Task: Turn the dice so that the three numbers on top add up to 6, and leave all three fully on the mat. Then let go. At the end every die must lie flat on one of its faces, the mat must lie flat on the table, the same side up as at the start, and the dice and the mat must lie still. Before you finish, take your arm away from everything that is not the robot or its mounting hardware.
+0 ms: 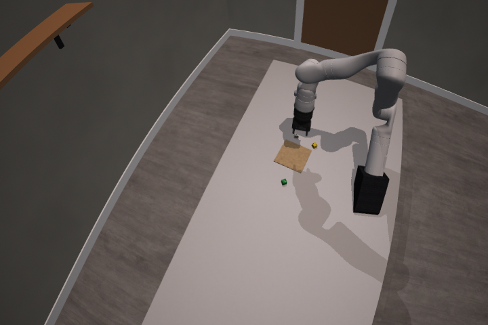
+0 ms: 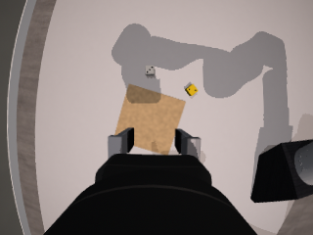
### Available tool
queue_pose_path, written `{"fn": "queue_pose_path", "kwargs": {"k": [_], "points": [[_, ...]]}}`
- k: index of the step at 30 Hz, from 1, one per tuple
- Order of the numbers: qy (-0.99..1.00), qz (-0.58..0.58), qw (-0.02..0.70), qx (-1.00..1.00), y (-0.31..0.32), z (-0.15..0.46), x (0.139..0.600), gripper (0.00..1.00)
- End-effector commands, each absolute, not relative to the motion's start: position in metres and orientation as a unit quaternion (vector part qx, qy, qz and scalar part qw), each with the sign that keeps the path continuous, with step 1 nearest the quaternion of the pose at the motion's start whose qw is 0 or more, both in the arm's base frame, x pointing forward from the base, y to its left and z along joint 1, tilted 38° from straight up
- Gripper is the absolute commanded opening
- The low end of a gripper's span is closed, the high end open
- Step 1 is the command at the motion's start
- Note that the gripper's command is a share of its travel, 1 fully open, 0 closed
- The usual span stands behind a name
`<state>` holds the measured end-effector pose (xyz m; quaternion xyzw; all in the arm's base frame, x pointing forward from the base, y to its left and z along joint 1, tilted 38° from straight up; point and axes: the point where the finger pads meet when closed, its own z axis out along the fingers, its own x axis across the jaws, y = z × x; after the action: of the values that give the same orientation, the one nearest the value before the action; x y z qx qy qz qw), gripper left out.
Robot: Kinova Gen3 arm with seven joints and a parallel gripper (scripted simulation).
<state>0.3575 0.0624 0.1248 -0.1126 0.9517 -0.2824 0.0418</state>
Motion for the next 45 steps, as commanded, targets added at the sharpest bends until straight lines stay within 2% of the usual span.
{"fn": "queue_pose_path", "kwargs": {"k": [1,45], "points": [[0.952,-0.283,0.041,-0.109,0.060,0.125,0.358,1.00],[0.949,-0.303,0.060,-0.070,0.021,0.141,0.381,1.00]]}}
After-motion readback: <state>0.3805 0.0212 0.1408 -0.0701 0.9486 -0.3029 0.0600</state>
